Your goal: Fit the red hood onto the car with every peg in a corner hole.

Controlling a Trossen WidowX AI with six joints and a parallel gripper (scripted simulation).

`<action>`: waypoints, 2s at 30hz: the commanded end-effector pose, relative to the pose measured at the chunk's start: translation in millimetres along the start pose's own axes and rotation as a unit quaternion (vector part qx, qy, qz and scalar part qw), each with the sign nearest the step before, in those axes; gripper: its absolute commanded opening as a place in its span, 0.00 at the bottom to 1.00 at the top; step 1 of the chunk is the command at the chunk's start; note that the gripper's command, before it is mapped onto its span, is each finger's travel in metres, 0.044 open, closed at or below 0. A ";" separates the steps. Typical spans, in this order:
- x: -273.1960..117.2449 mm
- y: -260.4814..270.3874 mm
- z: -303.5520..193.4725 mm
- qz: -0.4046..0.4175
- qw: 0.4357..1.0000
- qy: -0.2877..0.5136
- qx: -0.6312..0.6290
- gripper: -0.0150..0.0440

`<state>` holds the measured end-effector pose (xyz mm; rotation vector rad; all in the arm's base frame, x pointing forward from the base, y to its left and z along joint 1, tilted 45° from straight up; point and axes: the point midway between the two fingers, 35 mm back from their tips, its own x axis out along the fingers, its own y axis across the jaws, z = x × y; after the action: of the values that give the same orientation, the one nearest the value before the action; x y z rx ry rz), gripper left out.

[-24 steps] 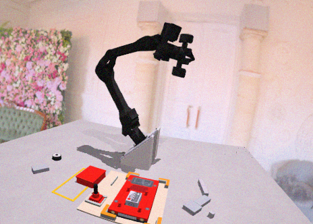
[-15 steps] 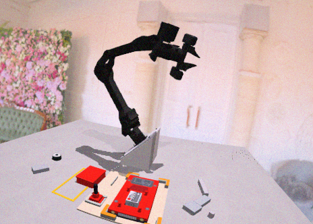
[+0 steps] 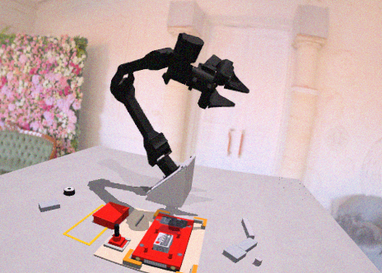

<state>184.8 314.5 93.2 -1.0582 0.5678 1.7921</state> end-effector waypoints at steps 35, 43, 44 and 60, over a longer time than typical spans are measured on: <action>-184.1 98.8 -313.3 -0.347 0.405 0.443 0.720 1.00; -209.1 121.3 -328.0 -0.385 0.317 0.467 0.731 1.00; -209.1 121.3 -328.0 -0.385 0.317 0.467 0.731 1.00; -207.3 123.9 -334.7 -0.385 0.317 0.466 0.731 1.00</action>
<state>251.8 -90.8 90.2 -0.4976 1.5036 -0.7338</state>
